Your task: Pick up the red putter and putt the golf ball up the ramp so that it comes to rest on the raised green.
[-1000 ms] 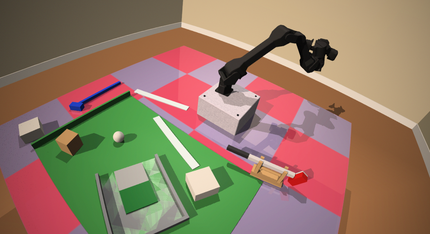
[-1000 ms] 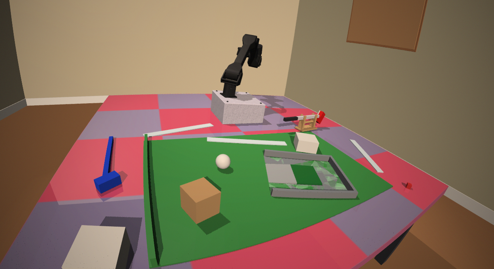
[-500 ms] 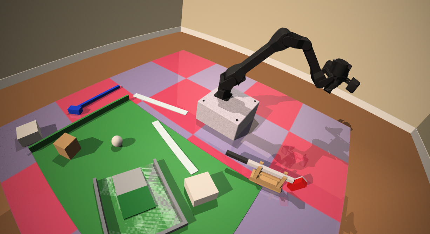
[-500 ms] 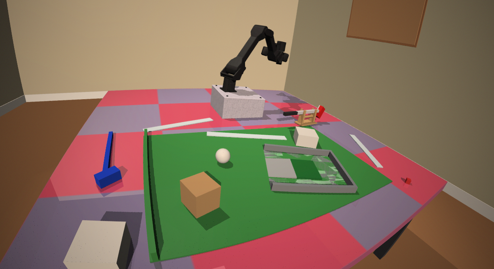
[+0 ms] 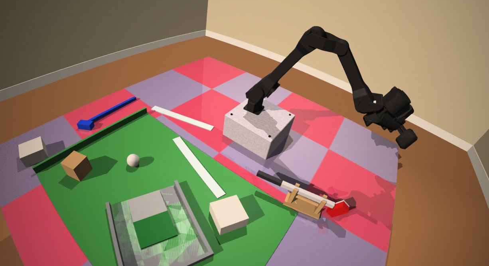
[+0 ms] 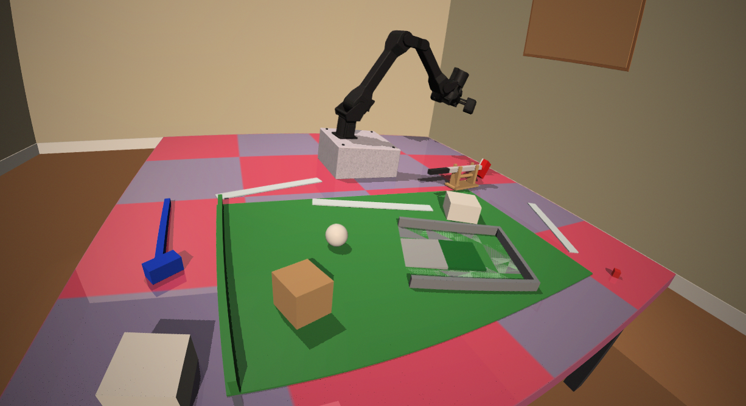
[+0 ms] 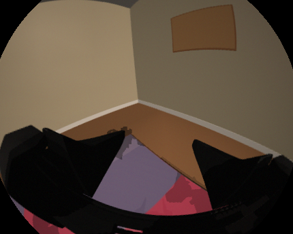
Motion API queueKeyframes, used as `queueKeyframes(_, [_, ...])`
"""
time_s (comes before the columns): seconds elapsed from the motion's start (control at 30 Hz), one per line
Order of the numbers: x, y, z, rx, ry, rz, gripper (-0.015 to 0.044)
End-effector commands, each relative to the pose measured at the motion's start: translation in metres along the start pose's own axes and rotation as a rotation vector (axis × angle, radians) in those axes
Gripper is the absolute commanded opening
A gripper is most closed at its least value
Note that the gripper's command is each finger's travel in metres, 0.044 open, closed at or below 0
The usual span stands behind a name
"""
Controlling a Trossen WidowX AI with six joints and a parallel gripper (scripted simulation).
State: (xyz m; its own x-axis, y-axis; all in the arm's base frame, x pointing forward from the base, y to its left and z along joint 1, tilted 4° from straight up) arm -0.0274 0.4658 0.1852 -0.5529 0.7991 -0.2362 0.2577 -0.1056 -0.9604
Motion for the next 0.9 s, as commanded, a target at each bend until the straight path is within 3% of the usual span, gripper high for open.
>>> queueKeyframes(0.0, [-0.030, 0.016, -0.024, 0.012, 0.084, 0.095, 0.0440])
queueKeyframes(0.47, [-0.195, 0.091, -0.095, 0.032, 0.354, 0.578, 0.0440])
queueKeyframes(0.87, [-0.353, 0.138, -0.060, 0.201, 0.355, 0.988, 0.0440])
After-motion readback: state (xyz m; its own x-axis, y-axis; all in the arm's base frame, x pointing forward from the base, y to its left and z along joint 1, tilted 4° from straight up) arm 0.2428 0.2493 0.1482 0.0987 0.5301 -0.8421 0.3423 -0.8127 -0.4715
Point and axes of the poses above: the point midway between the two fingers, 35 mm back from their tips, its own x axis out along the fingers, its own z axis across the jaws, y = z × x, the point moved 9 cm from there along -x, back along the fingers, and after that the axes turned 12 degrees about -x, right-handed, at the moved point
